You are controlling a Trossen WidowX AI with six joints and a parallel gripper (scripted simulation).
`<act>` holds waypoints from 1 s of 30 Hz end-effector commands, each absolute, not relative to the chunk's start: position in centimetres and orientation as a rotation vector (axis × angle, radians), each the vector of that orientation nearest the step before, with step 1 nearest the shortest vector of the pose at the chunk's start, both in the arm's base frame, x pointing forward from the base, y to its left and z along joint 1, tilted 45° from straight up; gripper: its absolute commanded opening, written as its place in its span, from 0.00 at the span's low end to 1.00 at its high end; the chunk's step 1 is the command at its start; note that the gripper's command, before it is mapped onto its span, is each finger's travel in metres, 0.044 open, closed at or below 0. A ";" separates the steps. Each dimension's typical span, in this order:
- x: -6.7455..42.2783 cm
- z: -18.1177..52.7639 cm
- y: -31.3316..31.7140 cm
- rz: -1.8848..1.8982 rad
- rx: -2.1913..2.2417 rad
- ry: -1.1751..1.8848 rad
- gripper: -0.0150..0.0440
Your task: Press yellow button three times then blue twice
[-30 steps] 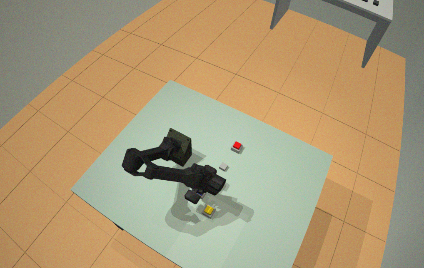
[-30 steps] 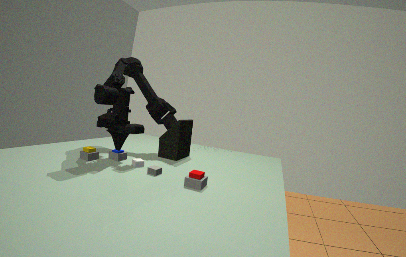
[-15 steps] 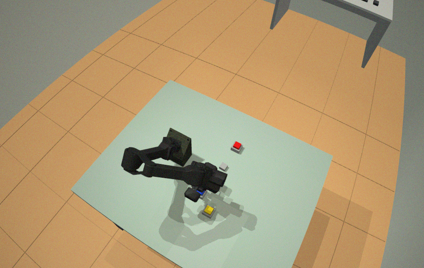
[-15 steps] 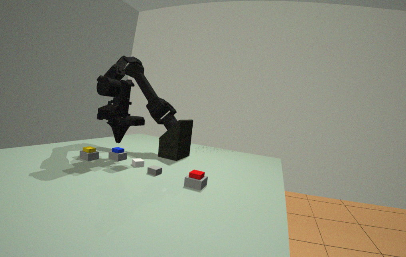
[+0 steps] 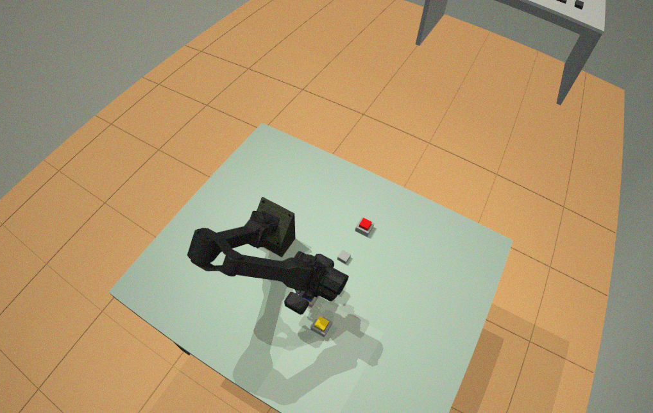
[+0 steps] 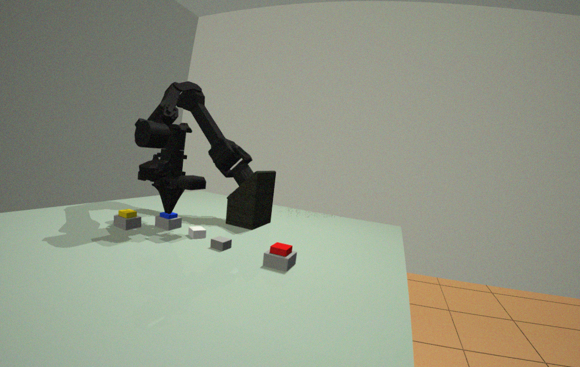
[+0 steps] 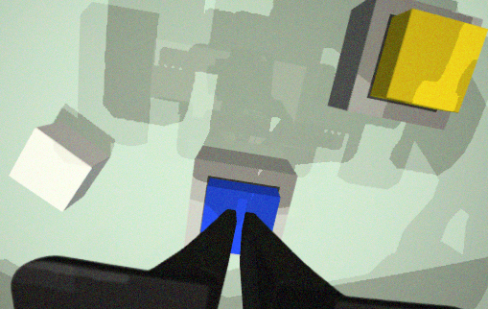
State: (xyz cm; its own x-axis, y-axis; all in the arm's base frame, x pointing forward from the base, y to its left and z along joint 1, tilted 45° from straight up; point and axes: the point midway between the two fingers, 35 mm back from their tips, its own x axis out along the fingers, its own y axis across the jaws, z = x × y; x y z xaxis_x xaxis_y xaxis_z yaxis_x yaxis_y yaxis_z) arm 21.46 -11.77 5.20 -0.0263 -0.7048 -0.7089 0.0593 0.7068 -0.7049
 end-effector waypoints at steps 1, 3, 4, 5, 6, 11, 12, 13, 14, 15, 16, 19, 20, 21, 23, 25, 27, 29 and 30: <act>21.2 4.8 -12.1 -0.664 -0.566 1.491 0.29; 21.2 4.8 -12.1 -0.664 -0.566 1.491 0.29; 21.2 4.8 -12.1 -0.664 -0.566 1.491 0.29; 21.2 4.8 -12.1 -0.664 -0.566 1.491 0.29; 21.2 4.8 -12.1 -0.664 -0.566 1.491 0.29; 21.2 4.8 -12.1 -0.664 -0.566 1.491 0.29; 21.2 4.8 -12.1 -0.664 -0.566 1.491 0.29; 21.2 4.8 -12.1 -0.664 -0.566 1.491 0.29; 21.2 4.8 -12.1 -0.664 -0.566 1.491 0.29; 21.2 4.8 -12.1 -0.664 -0.566 1.491 0.29; 21.2 4.8 -12.1 -0.664 -0.566 1.491 0.29; 21.4 5.0 -11.9 -0.664 -0.561 1.485 0.29; 21.4 5.4 -11.5 -0.663 -0.561 1.487 0.29; 21.4 6.0 -10.9 -0.662 -0.562 1.489 0.29; 21.4 7.1 -9.8 -0.662 -0.565 1.491 0.29; 21.4 7.2 -9.7 -0.663 -0.565 1.492 0.29; 21.5 7.1 -9.5 -0.659 -0.565 1.492 0.33; 22.6 6.5 -8.1 -0.634 -0.561 1.497 0.42; 23.3 5.9 -6.9 -0.616 -0.558 1.501 0.47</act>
